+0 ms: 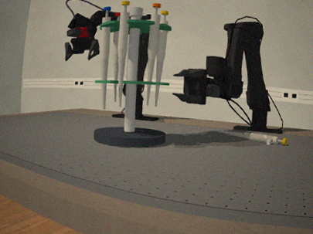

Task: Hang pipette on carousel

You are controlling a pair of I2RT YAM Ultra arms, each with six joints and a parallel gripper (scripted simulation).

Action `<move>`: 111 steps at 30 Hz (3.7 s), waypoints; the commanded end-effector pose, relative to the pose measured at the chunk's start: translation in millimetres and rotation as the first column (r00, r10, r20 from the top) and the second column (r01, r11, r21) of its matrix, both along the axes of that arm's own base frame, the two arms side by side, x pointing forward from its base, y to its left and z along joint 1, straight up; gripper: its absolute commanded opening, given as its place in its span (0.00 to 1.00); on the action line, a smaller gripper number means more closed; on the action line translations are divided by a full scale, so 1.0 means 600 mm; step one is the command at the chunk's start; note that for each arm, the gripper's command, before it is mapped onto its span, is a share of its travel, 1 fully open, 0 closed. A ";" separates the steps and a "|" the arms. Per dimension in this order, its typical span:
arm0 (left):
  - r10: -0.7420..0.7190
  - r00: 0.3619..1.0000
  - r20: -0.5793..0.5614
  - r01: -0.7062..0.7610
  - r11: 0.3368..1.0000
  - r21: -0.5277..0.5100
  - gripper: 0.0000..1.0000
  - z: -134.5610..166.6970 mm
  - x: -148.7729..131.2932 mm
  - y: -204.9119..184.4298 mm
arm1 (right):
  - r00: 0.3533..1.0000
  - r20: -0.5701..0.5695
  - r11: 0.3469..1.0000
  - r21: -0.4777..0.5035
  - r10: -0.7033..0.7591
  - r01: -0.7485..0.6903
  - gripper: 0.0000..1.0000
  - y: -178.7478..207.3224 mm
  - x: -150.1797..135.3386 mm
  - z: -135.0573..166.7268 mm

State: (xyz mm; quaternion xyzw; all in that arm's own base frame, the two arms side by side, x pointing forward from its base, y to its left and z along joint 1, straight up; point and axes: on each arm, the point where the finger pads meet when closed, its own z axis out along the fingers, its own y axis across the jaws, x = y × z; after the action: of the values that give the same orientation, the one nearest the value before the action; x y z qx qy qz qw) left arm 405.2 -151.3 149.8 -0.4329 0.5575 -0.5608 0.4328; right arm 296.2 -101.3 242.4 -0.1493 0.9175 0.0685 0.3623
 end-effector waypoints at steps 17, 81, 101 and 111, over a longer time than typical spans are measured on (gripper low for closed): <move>0.002 1.000 0.002 -0.002 1.000 0.008 0.49 0.001 0.049 -0.008 | 0.999 0.043 1.000 -0.013 0.010 -0.009 1.00 -0.003 0.006 0.017; 0.006 1.000 0.017 -0.006 1.000 0.001 0.00 0.014 0.126 -0.026 | 0.999 0.043 1.000 -0.013 0.010 -0.009 1.00 -0.003 0.006 0.017; 0.006 1.000 0.017 -0.006 1.000 0.001 0.00 0.014 0.126 -0.026 | 0.999 0.043 1.000 -0.013 0.010 -0.009 1.00 -0.003 0.006 0.017; 0.006 1.000 0.017 -0.006 1.000 0.001 0.00 0.014 0.126 -0.026 | 0.999 0.043 1.000 -0.013 0.010 -0.009 1.00 -0.003 0.006 0.017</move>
State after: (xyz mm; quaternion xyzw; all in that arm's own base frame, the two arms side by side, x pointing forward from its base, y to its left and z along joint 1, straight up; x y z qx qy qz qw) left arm 472.4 -169.2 149.2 -0.4324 0.5577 -0.5611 0.4327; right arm 296.2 -101.3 242.4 -0.1493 0.9175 0.0685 0.3623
